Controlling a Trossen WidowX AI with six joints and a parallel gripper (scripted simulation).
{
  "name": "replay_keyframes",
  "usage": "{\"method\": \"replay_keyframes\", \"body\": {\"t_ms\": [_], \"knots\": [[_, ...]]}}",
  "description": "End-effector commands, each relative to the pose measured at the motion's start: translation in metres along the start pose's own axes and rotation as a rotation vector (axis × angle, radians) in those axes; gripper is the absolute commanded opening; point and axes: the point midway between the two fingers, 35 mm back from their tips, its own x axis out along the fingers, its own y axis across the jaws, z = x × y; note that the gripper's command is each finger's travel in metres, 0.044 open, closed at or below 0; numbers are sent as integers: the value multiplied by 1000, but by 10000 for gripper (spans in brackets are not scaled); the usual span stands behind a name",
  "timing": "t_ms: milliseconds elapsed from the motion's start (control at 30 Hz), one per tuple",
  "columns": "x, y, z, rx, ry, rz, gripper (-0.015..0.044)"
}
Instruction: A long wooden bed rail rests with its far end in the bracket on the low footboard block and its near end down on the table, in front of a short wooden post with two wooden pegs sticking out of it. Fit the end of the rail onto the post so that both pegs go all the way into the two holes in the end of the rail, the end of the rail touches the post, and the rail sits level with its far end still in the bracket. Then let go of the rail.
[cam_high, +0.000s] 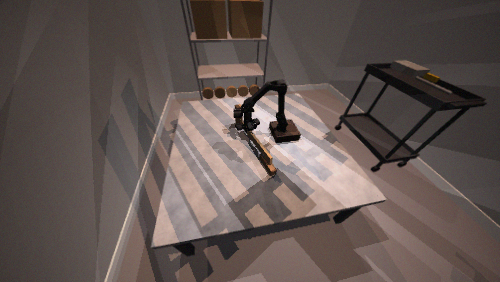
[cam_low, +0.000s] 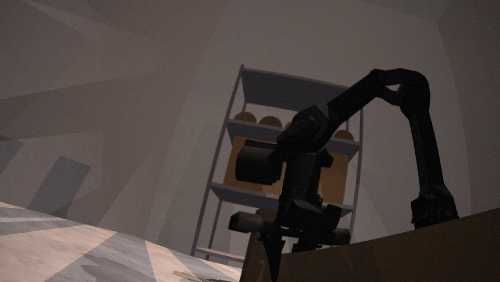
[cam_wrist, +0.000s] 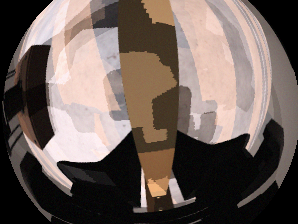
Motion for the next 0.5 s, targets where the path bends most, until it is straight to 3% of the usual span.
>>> {"method": "replay_keyframes", "body": {"t_ms": [0,467], "knots": [[-6,-3,0,0,-4,-13,0],[-13,-4,0,0,-4,-13,0]]}}
